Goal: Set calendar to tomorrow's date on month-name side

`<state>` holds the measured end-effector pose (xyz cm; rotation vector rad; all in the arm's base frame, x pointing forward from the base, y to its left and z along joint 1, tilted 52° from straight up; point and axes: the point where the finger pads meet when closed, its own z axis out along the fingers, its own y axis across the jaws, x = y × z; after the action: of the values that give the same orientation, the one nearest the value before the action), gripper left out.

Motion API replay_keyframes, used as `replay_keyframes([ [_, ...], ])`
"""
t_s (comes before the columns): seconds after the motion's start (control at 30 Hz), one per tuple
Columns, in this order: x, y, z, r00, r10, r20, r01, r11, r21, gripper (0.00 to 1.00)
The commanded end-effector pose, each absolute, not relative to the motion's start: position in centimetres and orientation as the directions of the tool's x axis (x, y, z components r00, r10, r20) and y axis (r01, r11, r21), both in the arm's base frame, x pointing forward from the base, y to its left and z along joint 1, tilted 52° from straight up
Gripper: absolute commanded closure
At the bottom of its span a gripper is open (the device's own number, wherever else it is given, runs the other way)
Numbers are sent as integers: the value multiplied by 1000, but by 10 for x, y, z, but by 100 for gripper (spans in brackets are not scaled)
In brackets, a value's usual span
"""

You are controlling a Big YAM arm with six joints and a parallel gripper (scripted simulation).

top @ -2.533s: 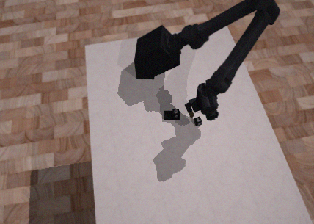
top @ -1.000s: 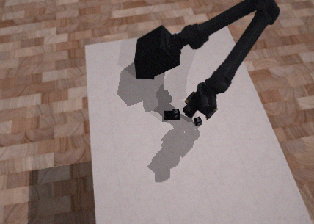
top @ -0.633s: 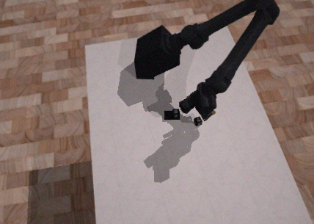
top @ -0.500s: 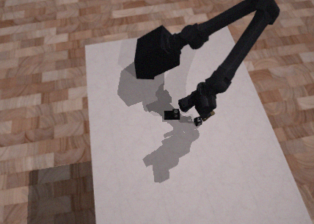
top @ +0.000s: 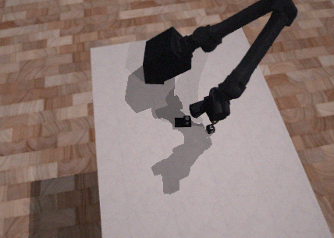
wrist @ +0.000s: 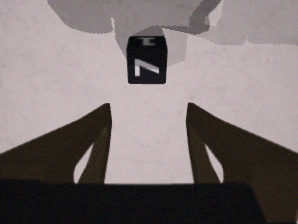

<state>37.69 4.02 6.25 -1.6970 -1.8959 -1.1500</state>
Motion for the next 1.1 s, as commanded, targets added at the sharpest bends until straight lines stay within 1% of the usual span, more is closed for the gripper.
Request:
replay_keyframes([
  [0.0, 388, 25, 70, -198, 668, 718, 937, -86, 338, 53],
  [1.07, 385, 32, 62, -203, 665, 718, 939, -75, 335, 53],
])
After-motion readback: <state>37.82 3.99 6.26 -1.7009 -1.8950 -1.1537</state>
